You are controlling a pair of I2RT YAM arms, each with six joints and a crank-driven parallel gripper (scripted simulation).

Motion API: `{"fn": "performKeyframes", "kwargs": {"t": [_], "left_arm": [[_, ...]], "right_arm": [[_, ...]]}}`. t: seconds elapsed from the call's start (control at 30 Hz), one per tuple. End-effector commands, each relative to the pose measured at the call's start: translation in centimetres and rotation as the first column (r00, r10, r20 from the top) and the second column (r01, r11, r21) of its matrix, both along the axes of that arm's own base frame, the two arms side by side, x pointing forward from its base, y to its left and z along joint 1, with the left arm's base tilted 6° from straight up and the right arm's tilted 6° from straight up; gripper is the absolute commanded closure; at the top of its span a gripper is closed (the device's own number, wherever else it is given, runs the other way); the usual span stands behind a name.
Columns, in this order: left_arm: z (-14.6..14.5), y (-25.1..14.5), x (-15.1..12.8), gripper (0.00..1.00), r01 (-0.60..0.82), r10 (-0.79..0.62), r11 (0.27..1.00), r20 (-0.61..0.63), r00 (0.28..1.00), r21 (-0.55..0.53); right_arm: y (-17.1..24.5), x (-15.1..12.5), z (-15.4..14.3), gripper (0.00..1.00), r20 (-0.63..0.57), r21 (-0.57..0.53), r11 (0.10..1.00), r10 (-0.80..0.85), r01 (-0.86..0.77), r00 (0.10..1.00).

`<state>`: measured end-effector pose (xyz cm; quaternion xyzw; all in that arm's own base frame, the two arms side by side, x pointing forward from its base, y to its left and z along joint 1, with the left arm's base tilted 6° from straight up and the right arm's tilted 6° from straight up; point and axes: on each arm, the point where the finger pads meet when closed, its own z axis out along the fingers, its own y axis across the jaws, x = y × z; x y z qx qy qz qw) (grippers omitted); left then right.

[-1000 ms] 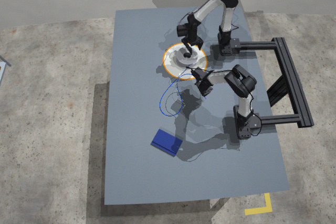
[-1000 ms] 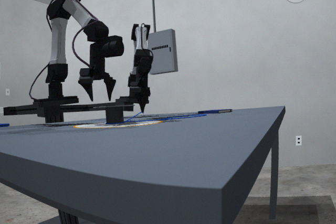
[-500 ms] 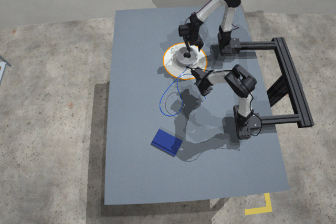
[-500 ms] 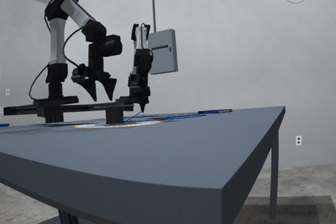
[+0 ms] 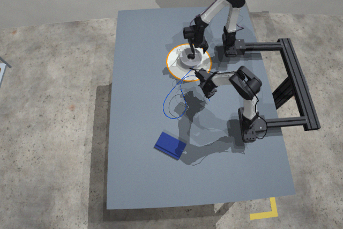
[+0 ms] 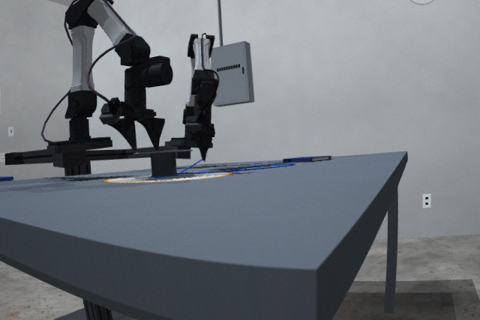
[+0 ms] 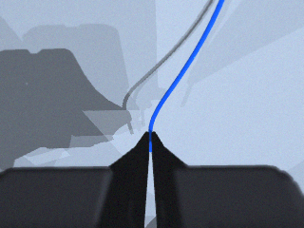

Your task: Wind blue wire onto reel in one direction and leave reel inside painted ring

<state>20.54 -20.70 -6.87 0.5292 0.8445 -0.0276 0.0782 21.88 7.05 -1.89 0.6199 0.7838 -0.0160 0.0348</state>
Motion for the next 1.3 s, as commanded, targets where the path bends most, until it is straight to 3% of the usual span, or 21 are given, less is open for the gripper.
{"fn": "performKeyframes", "kwargs": {"t": [0.0, 0.17, 0.53, 1.03, 1.27], "left_arm": [[0.5, -0.8, 0.7, 1.00, -0.001, 0.001, 1.000, 0.024, 1.000, -0.021], [0.4, -0.7, 0.6, 1.00, -0.001, 0.001, 1.000, 0.024, 1.000, -0.021], [0.3, -0.5, 0.6, 1.00, -0.001, 0.001, 1.000, 0.024, 1.000, -0.021], [0.2, -0.2, 0.4, 1.00, 0.008, -0.007, 1.000, 0.024, 1.000, -0.017], [0.2, -0.2, 0.4, 1.00, 0.008, -0.008, 1.000, 0.024, 1.000, -0.017]], "right_arm": [[0.0, 0.9, -1.1, 0.23, 0.030, -0.002, 1.000, -0.005, 0.005, 1.000], [-0.2, 1.2, -2.5, 0.23, 0.030, -0.002, 1.000, -0.005, 0.005, 1.000], [-0.2, 1.3, -1.8, 0.23, 0.030, -0.002, 1.000, -0.005, 0.005, 1.000], [-0.2, 1.3, -1.8, 0.50, 0.030, -0.002, 1.000, -0.005, 0.005, 1.000], [-0.3, 1.5, -2.4, 0.50, 0.028, -0.004, 1.000, 0.024, -0.024, 0.999]]}}
